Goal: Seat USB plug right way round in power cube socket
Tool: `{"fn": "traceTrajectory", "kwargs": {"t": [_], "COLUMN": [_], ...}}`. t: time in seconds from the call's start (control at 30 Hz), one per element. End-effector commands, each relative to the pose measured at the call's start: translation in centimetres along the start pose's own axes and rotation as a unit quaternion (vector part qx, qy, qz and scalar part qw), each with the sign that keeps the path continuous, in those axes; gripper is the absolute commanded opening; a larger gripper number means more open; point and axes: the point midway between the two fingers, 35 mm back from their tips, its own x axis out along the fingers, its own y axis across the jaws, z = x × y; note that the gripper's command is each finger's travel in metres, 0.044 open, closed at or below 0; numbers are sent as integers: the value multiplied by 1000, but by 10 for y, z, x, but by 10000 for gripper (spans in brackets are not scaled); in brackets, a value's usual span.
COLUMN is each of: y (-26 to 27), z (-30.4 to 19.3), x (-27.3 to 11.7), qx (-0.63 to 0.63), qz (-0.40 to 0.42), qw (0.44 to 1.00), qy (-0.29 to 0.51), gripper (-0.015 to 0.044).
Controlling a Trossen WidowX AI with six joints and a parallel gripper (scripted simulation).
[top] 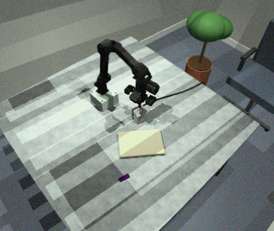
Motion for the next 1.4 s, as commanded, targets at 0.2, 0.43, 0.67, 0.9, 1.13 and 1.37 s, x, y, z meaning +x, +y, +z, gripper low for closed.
{"fn": "traceTrajectory", "kwargs": {"t": [0.2,0.43,0.67,0.9,1.13,1.37], "y": [0,0,0,0,0,0], "z": [0,0,0,0,0,0], "x": [0,0,0,0,0,0], "qx": [-133,-223,-312,-397,-480,-558], "qz": [0,0,0,0,0,0], "qw": [991,975,950,918,877,830], "qy": [0,0,0,0,0,0], "gripper": [0,0,0,0,0,0]}}
